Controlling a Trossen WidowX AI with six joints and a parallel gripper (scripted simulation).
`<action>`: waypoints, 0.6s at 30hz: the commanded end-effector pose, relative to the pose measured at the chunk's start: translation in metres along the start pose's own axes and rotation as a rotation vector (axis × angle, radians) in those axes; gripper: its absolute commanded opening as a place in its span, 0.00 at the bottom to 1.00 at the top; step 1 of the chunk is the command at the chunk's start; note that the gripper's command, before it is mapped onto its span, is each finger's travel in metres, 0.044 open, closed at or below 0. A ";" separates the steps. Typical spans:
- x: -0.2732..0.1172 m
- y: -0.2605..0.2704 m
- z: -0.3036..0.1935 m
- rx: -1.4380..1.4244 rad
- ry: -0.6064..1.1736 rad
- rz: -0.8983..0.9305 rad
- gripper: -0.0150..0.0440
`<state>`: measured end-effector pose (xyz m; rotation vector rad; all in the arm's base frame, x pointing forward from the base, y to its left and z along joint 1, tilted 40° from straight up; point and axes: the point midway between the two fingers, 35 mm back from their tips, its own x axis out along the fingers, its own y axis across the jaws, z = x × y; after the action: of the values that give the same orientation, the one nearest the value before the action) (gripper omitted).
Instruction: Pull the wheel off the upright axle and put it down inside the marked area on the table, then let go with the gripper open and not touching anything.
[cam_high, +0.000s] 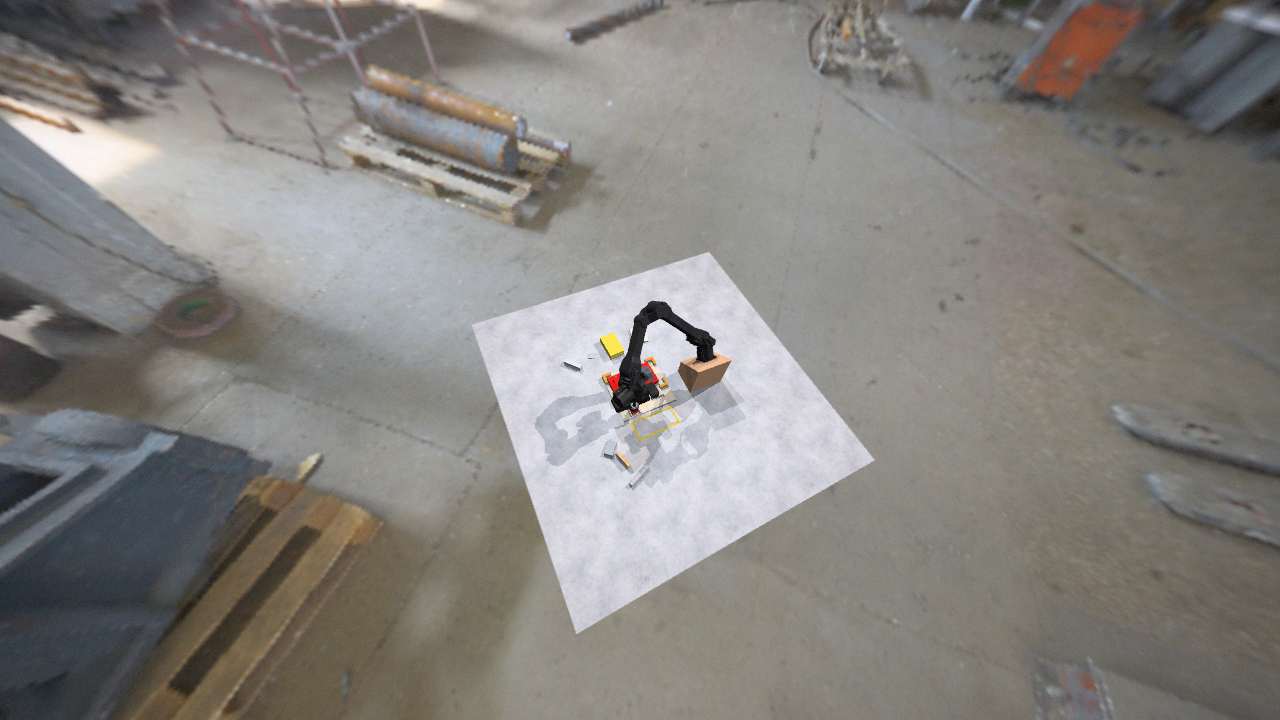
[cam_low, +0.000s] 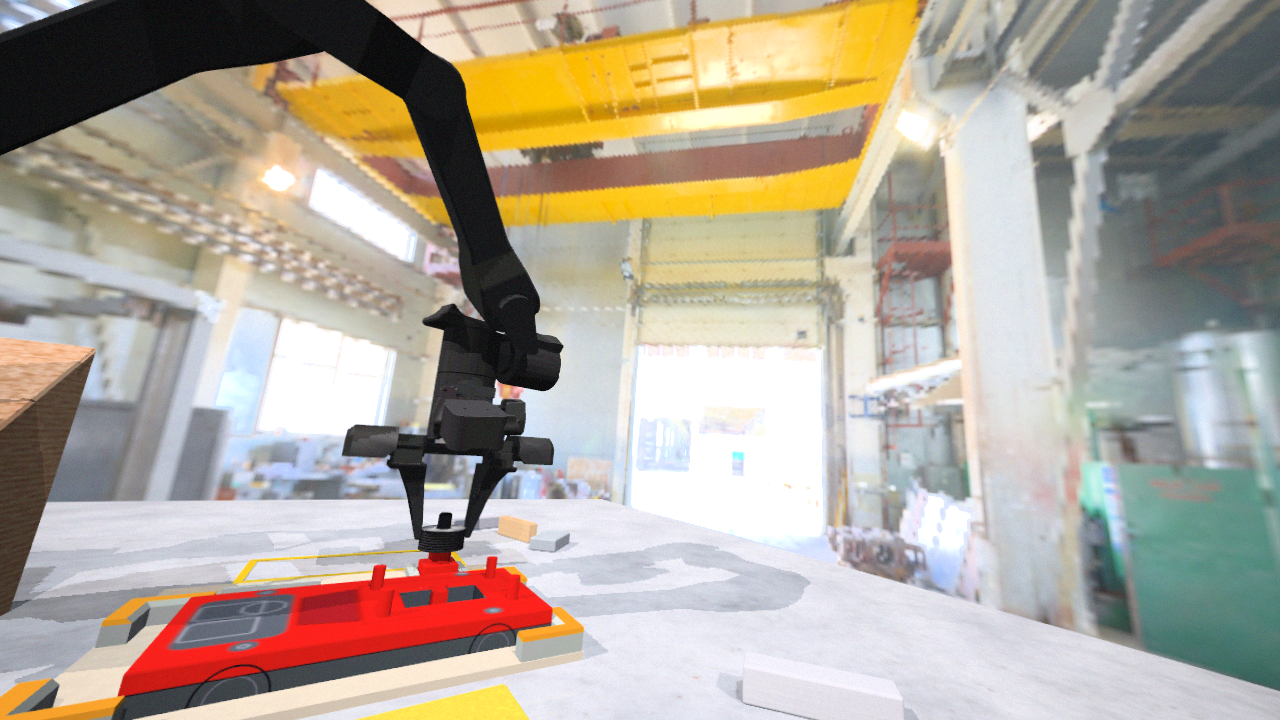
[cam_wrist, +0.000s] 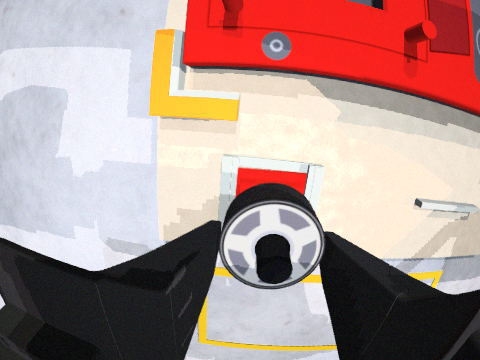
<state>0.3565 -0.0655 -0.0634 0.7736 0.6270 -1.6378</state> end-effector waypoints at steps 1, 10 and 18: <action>0.000 0.000 0.000 0.002 0.000 -0.001 0.45; -0.003 0.000 0.000 0.002 0.000 0.000 0.25; -0.005 0.000 0.000 0.001 0.000 0.000 0.25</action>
<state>0.3572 -0.0636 -0.0608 0.7699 0.6291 -1.6362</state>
